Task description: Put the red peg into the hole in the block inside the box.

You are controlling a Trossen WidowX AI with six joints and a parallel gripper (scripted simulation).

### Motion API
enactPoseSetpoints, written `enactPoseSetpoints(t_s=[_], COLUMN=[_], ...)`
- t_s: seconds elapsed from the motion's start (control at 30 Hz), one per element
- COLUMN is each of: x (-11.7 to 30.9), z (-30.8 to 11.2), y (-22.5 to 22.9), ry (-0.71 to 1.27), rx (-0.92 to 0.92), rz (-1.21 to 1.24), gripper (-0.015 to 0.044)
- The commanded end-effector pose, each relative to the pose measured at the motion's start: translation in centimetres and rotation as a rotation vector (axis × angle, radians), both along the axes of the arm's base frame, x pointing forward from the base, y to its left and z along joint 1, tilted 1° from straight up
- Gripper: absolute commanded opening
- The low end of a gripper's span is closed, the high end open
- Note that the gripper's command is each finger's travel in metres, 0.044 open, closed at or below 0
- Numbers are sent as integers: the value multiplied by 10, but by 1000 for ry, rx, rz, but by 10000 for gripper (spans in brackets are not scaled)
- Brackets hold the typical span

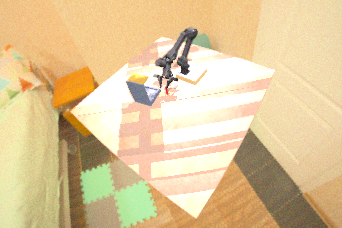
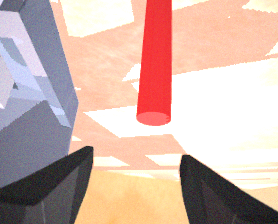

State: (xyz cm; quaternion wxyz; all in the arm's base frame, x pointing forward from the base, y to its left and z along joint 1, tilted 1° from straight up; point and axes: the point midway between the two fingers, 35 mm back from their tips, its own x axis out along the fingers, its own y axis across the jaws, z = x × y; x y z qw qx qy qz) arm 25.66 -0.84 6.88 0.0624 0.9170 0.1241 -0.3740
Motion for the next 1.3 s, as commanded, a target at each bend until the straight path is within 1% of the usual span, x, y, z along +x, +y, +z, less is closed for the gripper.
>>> enactPoseSetpoints(t_s=[0.0,0.7,1.0,1.23,1.27], x=[-2,-6,-7,-5,-5], z=[-10,-43,-46,-43,-43], y=[0,1,1,1,1], ry=[12,13,13,7,7], rx=[3,3,3,2,2], rz=[-5,-5,-5,0,0], gripper=[220,220,220,36,30])
